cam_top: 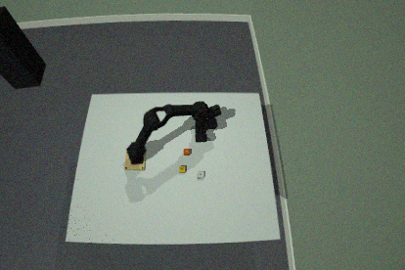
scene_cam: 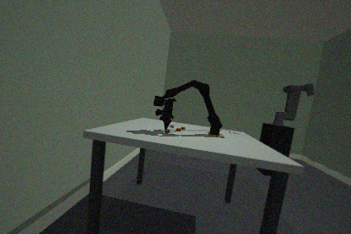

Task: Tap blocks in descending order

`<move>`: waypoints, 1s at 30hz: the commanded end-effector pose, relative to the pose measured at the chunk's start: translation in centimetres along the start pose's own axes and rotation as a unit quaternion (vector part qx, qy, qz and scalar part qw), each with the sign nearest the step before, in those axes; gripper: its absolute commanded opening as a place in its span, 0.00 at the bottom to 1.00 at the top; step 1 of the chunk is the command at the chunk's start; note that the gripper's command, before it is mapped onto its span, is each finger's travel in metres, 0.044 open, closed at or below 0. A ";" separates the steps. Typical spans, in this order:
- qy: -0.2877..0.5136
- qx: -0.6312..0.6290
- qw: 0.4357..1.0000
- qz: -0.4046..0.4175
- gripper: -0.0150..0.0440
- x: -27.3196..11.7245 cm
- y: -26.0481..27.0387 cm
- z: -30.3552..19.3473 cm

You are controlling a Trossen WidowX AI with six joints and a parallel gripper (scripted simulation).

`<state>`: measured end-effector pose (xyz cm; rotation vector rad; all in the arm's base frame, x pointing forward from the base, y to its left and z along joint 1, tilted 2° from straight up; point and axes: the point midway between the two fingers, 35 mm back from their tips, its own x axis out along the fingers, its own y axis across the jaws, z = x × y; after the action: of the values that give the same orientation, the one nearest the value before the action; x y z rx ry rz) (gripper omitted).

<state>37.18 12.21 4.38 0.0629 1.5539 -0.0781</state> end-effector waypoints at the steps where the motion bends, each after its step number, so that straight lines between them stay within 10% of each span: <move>1: 0.002 0.001 1.000 0.000 0.29 0.3 0.0 -0.1; 24: 0.002 0.001 1.000 0.000 0.29 -10.8 -0.3 0.0; 30: 0.001 0.001 1.000 -0.004 0.29 -10.9 -9.9 1.8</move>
<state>37.77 7.69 15.03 0.0459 1.5611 -0.0610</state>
